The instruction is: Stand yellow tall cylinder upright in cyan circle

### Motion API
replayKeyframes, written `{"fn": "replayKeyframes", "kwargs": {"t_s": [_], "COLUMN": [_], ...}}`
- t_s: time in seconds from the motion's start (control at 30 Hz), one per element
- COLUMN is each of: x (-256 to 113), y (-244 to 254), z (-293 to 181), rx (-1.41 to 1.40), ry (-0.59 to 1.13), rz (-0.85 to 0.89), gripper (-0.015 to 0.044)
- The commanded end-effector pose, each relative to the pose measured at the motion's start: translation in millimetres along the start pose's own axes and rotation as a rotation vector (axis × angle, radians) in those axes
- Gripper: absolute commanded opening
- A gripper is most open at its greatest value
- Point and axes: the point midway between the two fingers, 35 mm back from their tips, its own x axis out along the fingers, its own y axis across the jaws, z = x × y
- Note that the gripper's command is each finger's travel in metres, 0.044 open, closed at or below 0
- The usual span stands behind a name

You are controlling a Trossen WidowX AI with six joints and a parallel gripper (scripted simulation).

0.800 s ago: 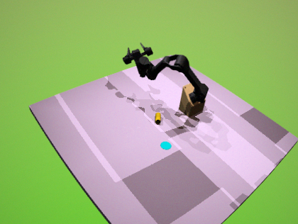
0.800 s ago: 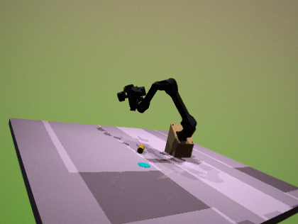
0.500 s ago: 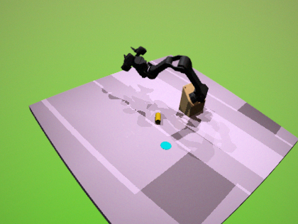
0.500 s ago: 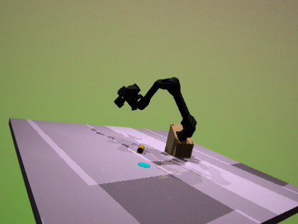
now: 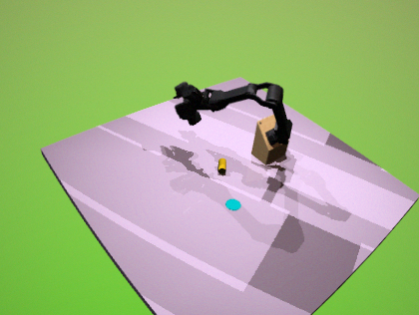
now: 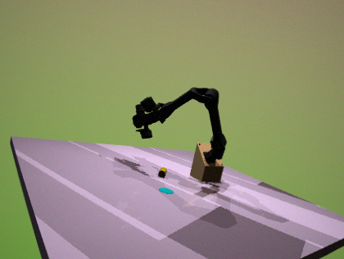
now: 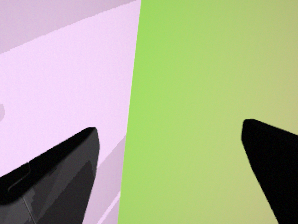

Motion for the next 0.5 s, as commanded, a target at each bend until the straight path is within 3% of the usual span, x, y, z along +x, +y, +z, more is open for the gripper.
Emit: {"fn": "replayKeyframes", "kwargs": {"t_s": [0.0,0.47], "x": [-43.9,-197.4], "y": [51.5,154.3], "z": [18.4,29.9], "rx": [-0.227,-0.511], "ry": [-0.094,-0.403], "rz": [0.296,0.94], "gripper": [0.0309,0.0309]}}
